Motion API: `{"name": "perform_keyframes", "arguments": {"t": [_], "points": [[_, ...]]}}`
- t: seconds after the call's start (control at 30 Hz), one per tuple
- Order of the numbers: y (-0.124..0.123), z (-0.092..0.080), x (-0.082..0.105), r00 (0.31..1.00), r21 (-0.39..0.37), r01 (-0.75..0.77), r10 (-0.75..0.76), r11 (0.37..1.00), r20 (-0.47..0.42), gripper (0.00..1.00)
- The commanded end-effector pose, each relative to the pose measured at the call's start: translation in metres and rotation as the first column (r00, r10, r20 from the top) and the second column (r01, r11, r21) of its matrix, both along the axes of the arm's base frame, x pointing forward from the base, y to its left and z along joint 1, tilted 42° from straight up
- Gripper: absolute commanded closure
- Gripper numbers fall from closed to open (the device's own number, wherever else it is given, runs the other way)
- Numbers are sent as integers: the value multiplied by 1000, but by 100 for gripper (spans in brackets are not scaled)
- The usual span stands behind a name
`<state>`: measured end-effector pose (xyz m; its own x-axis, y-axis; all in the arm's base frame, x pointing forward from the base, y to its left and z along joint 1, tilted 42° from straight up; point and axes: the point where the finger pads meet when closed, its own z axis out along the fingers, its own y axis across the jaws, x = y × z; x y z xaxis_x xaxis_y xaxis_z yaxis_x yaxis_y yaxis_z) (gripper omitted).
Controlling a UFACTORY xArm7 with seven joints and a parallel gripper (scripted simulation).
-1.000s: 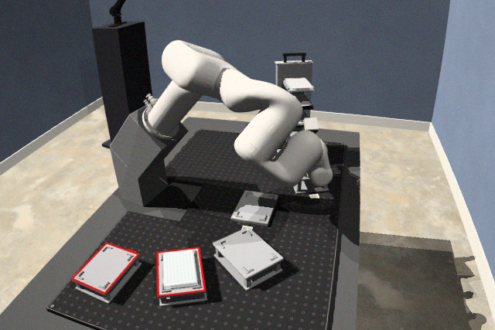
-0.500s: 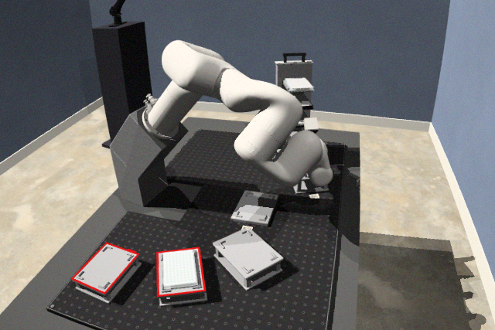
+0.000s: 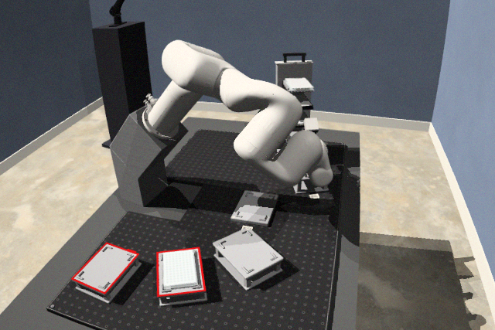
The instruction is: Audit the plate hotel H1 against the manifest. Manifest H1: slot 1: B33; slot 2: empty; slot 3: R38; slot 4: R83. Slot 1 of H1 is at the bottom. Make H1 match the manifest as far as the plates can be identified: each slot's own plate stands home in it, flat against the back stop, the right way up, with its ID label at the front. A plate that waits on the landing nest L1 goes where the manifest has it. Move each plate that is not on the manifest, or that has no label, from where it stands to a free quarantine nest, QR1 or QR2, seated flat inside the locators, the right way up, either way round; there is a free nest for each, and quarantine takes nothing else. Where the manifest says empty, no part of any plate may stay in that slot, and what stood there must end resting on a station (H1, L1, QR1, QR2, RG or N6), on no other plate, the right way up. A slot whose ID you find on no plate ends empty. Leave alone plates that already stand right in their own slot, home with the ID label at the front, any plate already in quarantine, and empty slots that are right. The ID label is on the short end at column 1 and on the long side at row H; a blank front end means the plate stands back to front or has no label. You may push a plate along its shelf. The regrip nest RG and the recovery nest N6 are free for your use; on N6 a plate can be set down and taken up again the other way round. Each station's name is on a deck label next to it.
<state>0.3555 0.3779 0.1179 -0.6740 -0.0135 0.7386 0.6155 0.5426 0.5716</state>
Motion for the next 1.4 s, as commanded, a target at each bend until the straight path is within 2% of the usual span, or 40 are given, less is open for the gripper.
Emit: {"name": "perform_keyframes", "arguments": {"t": [0.0,1.37], "points": [[-4,3,2,1000,1,-2,2,1000,2,0],[-51,23,25,1000,1,-1,1,1000,2,0]]}}
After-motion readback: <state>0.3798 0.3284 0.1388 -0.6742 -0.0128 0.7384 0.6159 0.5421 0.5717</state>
